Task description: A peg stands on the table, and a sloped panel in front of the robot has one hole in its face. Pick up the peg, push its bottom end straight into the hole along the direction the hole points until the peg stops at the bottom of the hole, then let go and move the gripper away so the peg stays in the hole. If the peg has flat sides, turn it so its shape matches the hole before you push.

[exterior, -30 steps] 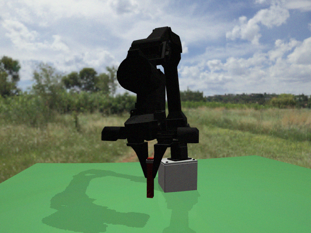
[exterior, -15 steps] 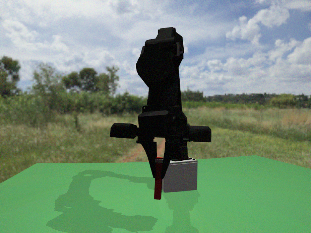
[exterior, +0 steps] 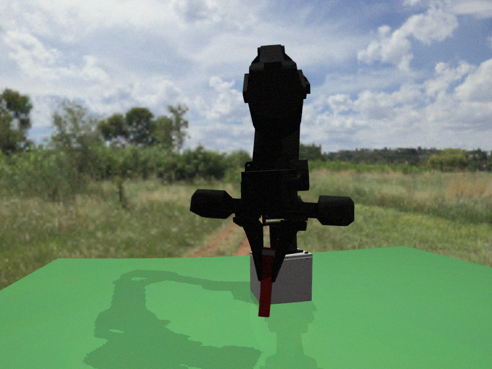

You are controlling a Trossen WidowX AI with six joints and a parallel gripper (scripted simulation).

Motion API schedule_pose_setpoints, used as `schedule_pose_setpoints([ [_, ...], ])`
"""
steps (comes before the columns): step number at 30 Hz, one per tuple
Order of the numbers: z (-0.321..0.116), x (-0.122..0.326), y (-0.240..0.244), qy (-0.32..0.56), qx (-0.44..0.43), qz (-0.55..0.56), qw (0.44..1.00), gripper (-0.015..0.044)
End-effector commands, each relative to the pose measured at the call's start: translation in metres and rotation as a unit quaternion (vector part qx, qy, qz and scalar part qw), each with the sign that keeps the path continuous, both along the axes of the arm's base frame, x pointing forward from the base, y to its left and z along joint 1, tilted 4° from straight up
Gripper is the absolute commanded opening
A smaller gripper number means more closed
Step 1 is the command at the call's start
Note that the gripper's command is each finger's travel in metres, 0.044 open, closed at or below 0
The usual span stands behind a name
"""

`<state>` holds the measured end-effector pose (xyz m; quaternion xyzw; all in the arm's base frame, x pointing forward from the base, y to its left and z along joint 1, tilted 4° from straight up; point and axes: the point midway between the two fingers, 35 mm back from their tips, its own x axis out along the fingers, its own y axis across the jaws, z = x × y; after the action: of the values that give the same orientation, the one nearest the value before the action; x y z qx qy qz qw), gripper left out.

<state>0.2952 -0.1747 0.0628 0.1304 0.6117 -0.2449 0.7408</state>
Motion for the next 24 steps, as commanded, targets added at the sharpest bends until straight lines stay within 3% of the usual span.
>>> schedule_pose_setpoints([
  [1,0.001,0.003,0.005,-0.009,-0.008,0.001,1.0,0.0],
  [24,0.008,0.028,0.03,-0.074,-0.045,0.016,0.996,0.0],
])
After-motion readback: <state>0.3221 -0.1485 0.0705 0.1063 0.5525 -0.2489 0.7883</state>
